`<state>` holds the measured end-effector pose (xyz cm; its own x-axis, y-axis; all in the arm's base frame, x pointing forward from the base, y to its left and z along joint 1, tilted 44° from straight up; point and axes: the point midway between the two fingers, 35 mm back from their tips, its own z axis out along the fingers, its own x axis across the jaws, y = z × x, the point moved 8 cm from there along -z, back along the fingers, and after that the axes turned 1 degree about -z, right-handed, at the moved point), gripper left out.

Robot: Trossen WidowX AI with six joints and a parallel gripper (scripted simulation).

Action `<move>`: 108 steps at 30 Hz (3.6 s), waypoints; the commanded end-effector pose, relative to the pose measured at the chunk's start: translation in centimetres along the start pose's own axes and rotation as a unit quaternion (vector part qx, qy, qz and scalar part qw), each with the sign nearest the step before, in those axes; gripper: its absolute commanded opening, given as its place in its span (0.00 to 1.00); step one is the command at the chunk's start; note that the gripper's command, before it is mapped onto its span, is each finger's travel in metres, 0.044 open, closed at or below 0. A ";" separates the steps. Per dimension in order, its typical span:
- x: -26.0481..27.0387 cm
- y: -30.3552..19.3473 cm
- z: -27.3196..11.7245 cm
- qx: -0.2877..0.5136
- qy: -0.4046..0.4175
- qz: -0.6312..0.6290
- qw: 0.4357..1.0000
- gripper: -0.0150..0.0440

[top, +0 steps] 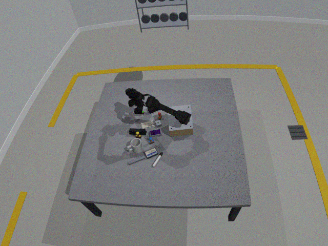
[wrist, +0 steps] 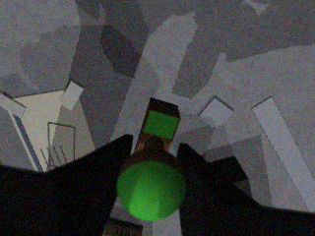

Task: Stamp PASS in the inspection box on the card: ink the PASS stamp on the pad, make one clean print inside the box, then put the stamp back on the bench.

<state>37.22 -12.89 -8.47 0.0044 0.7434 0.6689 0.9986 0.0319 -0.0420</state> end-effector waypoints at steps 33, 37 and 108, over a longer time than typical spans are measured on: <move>0.0 -0.1 -1.9 0.001 -0.004 -0.002 1.000 0.25; 0.0 -0.1 -2.1 0.001 -0.004 -0.002 1.000 0.25; 18.3 -12.5 -2.2 0.005 0.000 0.001 1.000 0.25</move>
<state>25.15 -1.49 6.18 0.0005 0.7462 0.6657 0.9982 0.0391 -0.0445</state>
